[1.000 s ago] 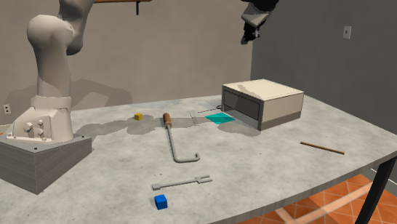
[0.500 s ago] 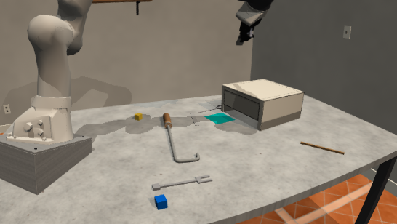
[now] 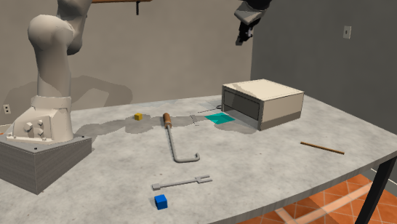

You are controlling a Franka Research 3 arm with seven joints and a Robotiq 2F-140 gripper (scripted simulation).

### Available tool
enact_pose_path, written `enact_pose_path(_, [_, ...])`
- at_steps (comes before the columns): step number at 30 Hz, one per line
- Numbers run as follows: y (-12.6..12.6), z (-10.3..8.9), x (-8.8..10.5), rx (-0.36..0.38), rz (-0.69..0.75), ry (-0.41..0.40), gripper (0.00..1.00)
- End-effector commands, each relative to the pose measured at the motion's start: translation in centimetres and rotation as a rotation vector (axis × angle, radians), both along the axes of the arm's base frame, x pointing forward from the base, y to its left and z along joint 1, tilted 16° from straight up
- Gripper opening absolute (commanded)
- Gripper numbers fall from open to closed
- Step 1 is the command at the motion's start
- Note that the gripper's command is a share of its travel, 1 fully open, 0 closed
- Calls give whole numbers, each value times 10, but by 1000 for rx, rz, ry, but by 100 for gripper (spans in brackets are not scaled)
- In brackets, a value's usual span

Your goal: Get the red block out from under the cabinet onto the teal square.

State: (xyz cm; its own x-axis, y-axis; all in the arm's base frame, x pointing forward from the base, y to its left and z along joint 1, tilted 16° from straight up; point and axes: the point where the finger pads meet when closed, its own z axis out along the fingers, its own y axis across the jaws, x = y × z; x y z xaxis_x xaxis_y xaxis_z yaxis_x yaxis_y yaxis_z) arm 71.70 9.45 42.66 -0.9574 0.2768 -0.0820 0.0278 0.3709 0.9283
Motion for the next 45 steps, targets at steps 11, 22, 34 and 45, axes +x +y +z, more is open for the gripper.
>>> enact_pose_path(11, [18, -8, -18, -16, -33, 127, 0])
enact_pose_path(22, [18, -8, -18, -16, -33, 127, 0])
enact_pose_path(34, [36, -15, -37, -39, -62, 232, 0])
enact_pose_path(45, [36, -15, -37, -39, -62, 232, 0])
